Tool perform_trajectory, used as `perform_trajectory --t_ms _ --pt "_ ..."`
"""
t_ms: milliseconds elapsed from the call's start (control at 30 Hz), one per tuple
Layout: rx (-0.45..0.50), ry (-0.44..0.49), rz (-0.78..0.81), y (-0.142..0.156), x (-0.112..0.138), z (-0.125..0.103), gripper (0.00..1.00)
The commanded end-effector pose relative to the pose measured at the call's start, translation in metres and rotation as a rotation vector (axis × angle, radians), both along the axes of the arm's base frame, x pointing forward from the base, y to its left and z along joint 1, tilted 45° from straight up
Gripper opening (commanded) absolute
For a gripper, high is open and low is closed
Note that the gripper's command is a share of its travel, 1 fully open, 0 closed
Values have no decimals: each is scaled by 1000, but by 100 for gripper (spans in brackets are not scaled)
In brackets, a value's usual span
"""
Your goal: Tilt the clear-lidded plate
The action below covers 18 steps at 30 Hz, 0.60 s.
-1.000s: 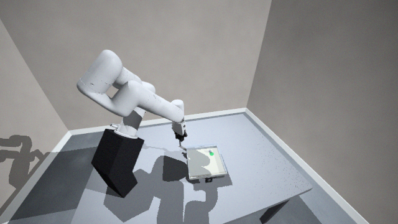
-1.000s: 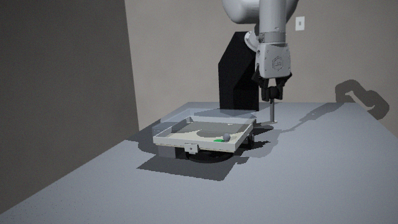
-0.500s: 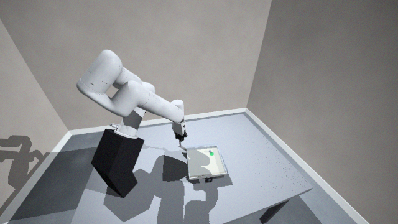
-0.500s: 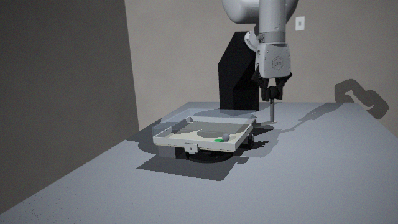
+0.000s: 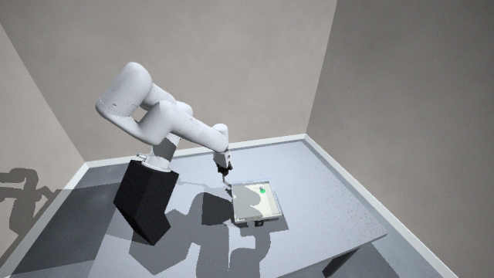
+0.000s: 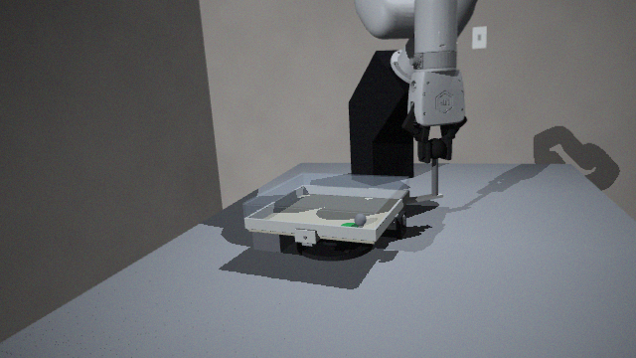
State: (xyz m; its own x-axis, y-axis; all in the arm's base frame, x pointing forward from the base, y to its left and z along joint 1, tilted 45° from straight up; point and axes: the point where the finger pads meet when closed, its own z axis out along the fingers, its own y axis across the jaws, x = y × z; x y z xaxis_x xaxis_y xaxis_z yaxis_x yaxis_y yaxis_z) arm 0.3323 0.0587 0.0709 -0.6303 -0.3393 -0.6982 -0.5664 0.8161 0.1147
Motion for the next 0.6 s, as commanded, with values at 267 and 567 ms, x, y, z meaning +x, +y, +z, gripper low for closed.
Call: perform_trajectory --t_ms 267,567 --pt "-1 -1 0 -2 -1 2 0" --pt "-1 -1 0 -1 0 2 0"
